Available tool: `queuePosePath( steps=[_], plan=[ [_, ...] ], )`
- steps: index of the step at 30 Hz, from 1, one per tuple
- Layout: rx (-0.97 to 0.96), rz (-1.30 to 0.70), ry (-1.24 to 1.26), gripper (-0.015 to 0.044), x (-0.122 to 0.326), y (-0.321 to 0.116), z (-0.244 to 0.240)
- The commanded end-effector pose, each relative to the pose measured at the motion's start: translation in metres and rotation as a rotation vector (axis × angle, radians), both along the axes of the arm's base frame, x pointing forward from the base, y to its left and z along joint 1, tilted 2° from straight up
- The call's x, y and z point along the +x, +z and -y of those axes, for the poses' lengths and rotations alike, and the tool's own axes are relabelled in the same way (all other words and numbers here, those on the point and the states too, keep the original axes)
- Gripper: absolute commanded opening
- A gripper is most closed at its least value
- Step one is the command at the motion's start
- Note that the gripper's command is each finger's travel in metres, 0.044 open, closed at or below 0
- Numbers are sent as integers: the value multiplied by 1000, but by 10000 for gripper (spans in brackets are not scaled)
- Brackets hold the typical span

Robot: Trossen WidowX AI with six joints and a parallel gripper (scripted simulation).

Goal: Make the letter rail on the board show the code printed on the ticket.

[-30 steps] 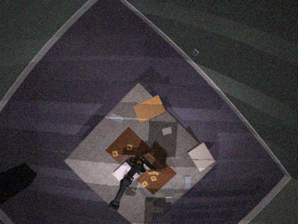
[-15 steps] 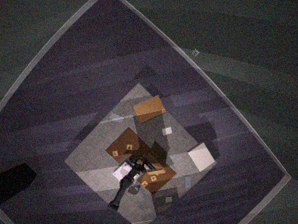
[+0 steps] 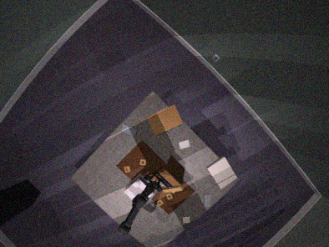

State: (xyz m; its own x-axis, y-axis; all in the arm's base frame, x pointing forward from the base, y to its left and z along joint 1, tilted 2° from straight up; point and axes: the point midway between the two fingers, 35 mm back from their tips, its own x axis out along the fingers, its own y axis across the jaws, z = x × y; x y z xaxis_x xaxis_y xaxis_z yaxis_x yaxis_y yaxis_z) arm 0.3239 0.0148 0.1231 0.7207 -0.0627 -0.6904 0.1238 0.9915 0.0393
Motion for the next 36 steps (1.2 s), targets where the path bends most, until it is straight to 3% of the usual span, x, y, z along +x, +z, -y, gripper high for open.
queuePosePath(
  steps=[1, 36],
  plan=[
    [-1, 2, 6, 0, 0, 0, 2],
    [-3, 2, 6, 0, -2, 0, 20]
  ],
)
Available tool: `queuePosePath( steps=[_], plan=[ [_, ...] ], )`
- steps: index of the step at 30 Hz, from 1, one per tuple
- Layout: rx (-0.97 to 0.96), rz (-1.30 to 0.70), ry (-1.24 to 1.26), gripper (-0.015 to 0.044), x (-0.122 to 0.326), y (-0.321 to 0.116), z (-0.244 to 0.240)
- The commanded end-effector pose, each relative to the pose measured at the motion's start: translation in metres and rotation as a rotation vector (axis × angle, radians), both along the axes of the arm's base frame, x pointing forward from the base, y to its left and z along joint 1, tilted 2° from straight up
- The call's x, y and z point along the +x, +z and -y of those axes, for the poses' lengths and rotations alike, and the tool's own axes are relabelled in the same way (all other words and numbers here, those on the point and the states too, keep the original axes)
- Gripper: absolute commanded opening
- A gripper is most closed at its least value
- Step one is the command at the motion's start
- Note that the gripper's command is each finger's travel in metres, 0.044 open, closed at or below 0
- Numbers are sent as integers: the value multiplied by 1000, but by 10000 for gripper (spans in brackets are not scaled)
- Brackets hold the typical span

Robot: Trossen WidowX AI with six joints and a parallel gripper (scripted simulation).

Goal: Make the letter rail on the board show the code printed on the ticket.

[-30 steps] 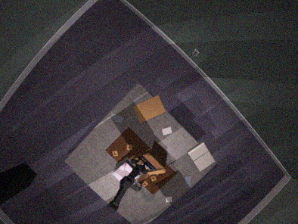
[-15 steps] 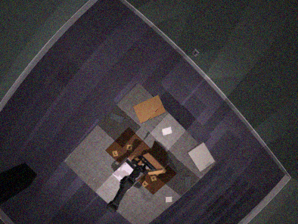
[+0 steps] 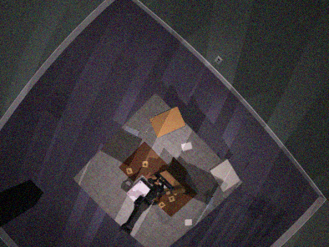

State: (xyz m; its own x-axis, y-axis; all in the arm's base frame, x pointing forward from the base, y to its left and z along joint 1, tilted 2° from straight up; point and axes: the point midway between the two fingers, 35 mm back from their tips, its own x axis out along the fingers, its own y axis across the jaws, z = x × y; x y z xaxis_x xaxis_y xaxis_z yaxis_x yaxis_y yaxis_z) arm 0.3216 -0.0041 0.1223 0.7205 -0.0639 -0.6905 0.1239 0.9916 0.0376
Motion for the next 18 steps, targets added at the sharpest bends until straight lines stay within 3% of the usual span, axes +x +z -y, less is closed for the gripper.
queuePosePath(
  steps=[1, 18],
  plan=[
    [-2, 2, 6, 0, 0, 0, 2],
    [-3, 2, 6, 0, -1, 0, 10]
  ],
)
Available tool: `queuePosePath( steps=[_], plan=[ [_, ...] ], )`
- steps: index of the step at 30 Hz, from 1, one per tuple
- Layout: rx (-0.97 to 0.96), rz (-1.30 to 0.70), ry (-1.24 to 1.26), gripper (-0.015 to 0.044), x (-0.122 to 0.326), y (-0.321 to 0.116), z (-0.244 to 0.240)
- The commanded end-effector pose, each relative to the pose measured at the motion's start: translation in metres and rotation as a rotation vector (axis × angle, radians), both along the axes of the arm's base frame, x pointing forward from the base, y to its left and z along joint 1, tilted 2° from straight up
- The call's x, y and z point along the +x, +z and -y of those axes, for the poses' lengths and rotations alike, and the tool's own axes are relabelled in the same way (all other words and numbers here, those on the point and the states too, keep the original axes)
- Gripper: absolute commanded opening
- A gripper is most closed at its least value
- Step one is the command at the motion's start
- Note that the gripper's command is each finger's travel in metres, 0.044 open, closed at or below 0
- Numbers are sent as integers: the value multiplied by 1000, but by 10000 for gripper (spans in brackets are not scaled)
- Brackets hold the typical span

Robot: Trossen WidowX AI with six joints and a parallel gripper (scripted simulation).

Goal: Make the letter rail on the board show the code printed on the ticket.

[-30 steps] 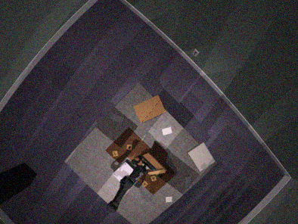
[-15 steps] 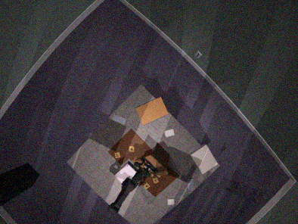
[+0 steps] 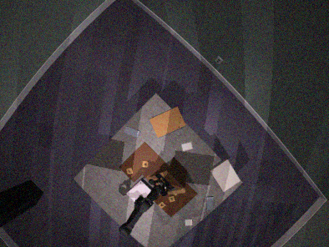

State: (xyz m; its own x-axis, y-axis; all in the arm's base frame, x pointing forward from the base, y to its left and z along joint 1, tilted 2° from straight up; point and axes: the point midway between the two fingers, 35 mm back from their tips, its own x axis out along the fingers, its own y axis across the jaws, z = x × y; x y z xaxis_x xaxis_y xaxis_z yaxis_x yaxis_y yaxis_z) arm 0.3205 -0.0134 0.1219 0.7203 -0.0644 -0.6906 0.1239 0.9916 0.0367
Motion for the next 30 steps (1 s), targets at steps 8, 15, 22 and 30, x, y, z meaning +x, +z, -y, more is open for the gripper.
queuePosePath(
  steps=[8, 15, 22, 30],
  plan=[
    [-2, 2, 6, 0, 0, 0, 5],
    [-3, 2, 6, 0, -1, 0, 9],
    [-3, 2, 6, 0, -1, 0, 12],
    [-3, 2, 6, 0, -2, 0, 16]
  ],
)
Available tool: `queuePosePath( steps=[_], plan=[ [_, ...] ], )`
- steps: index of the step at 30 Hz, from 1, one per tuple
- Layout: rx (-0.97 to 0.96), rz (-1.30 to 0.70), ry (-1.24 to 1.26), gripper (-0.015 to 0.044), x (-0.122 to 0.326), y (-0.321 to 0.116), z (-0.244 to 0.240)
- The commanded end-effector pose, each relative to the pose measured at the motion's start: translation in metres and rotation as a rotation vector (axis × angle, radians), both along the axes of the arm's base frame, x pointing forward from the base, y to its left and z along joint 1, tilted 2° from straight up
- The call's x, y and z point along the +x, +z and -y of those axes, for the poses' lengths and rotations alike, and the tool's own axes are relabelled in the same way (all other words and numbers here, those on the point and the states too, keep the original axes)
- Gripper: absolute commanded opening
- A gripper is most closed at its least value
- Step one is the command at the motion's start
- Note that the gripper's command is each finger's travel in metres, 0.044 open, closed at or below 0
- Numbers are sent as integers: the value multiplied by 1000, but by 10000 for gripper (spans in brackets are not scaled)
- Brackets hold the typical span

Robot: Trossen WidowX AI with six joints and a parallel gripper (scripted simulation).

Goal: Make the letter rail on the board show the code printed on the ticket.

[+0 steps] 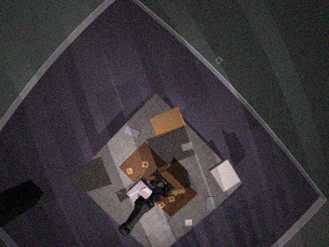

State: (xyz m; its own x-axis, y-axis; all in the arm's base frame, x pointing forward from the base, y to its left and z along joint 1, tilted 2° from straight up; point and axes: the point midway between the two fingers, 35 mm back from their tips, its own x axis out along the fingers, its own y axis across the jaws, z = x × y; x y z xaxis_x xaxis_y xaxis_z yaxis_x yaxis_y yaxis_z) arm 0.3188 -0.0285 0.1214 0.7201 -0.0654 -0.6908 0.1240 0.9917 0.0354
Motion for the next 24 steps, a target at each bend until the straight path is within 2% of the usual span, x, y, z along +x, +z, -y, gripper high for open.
queuePosePath(
  steps=[1, 24],
  plan=[
    [-2, 2, 6, 0, 0, 0, 2],
    [-3, 2, 6, 0, -1, 0, 13]
  ],
)
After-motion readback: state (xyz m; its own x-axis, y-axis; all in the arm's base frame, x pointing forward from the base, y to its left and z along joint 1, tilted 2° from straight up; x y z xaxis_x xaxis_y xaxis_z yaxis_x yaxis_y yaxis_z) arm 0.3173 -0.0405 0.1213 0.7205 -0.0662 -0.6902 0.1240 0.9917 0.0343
